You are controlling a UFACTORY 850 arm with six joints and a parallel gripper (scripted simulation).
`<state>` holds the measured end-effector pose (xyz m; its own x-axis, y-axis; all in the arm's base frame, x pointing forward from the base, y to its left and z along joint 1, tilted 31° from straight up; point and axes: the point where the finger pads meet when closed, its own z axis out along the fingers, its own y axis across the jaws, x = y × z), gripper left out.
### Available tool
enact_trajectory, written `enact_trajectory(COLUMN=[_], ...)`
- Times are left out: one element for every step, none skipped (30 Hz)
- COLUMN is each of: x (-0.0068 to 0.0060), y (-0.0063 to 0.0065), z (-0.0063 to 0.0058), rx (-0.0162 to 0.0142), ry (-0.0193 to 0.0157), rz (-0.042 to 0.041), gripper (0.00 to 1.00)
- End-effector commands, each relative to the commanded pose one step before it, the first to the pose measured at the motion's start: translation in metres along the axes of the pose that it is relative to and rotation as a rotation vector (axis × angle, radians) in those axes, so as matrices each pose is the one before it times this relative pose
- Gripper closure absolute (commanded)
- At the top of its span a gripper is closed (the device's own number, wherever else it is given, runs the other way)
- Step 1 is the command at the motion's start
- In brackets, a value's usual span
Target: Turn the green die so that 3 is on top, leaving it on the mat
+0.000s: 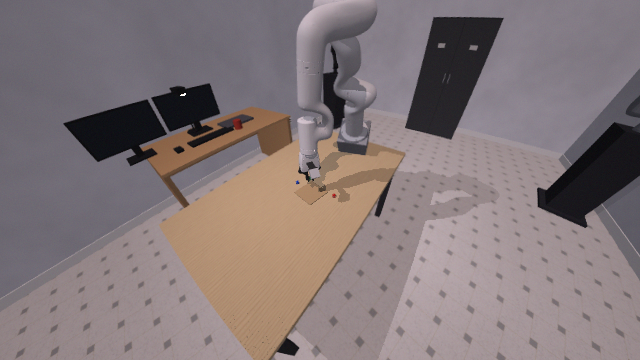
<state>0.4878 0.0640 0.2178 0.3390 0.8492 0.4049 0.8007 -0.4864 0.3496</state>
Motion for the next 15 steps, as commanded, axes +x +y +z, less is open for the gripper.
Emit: enact_trajectory(x=[0.00194, 0.00037, 0.00038, 0.00000, 0.00000, 0.00008, 0.00076, 0.00065, 0.00032, 0.00020, 0.00036, 0.00021, 0.00009, 0.00001, -0.00001], y=[0.00240, 0.00031, 0.00030, 0.00000, 0.00000, 0.00006, 0.00055, 0.00041, 0.00018, 0.00010, 0.00018, 0.00010, 0.00004, 0.00001, -0.00001], z=[0.00145, 0.00035, 0.00035, 0.00000, 0.00000, 0.00007, 0.00068, 0.00056, 0.00027, 0.00016, 0.00030, 0.00017, 0.00007, 0.00001, 0.00000], rx=[0.02296, -0.00003, -0.00003, 0.00000, 0.00000, -0.00001, -0.00006, -0.00004, -0.00002, -0.00001, -0.00002, -0.00001, -0.00001, 0.00000, 0.00007], ry=[-0.00600, 0.00001, 0.00001, 0.00000, 0.00000, 0.00000, 0.00002, 0.00002, 0.00001, 0.00001, 0.00001, 0.00001, 0.00000, 0.00000, 0.00014], rz=[0.16867, 0.03244, 0.03242, 0.00000, 0.00000, 0.00673, 0.06273, 0.05183, 0.02480, 0.01488, 0.02724, 0.01571, 0.00644, 0.00101, 0.00000], gripper=[0.89, 0.89, 0.89, 0.89, 0.89, 0.89, 0.89, 0.89, 0.89, 0.89, 0.89, 0.89, 0.89, 0.89, 0.89])
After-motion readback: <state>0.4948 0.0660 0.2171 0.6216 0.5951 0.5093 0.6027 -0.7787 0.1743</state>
